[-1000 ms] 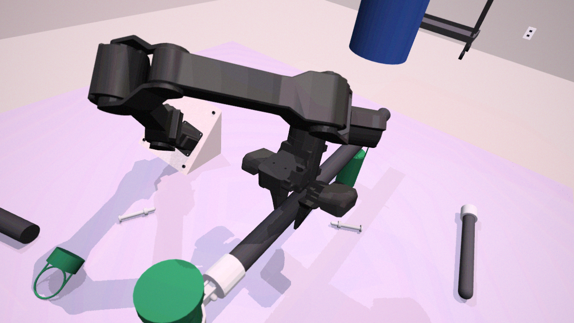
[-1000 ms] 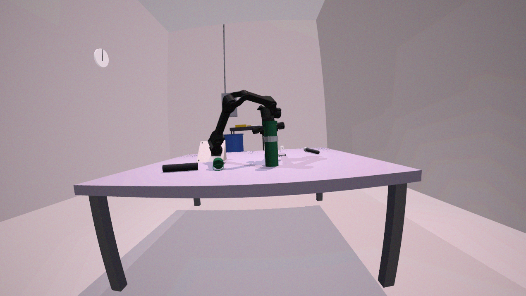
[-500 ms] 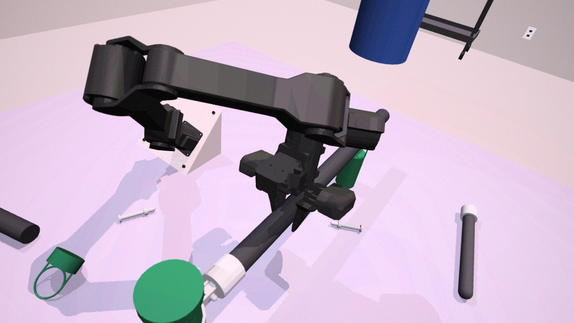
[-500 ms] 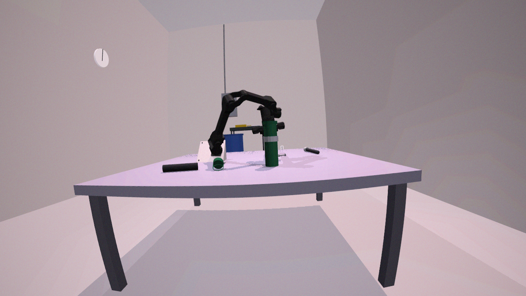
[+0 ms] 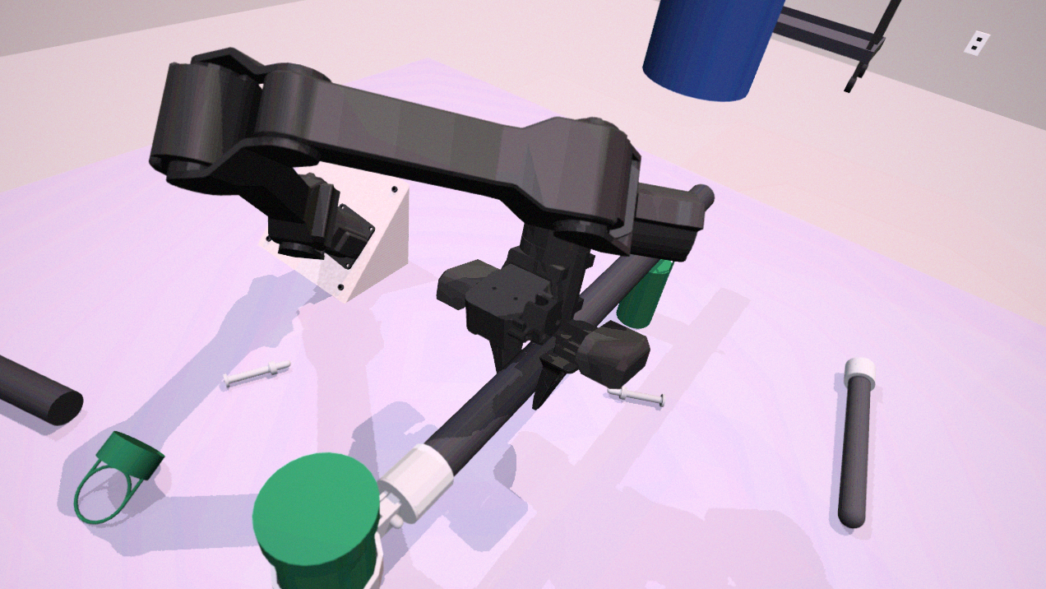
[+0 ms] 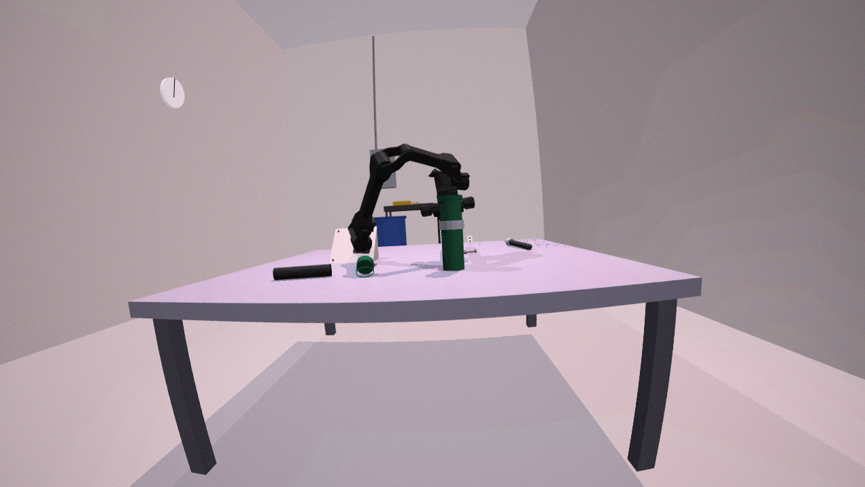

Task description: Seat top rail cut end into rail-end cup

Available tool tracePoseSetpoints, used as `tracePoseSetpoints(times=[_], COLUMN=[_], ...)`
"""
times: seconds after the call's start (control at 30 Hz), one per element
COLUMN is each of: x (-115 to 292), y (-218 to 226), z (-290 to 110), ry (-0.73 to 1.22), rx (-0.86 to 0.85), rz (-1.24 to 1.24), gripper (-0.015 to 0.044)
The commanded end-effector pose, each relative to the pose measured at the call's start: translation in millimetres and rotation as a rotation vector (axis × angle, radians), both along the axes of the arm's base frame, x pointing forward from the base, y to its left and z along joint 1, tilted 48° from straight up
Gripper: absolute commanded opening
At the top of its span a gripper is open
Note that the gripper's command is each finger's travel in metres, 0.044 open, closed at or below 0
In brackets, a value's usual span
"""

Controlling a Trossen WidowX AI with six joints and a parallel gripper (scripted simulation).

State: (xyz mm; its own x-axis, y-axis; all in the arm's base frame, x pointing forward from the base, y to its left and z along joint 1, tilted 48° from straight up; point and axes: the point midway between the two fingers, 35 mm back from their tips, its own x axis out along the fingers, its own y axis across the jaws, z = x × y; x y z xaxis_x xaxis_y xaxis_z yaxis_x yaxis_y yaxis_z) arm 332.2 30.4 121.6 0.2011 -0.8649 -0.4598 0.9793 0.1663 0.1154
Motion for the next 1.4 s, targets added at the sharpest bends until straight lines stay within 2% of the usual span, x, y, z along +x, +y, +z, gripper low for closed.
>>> tracePoseSetpoints(times=[0.0,0.93,1.37], x=[1.3,0.6,0.4], y=[-1.4,-5.9,2.5], z=[5.6,6.4,6.3], ry=[-0.008,0.001,-0.011], rx=[-0.007,0.0,0.009], rz=[0.008,0.0,0.001], gripper=[0.0,0.0,0.0341])
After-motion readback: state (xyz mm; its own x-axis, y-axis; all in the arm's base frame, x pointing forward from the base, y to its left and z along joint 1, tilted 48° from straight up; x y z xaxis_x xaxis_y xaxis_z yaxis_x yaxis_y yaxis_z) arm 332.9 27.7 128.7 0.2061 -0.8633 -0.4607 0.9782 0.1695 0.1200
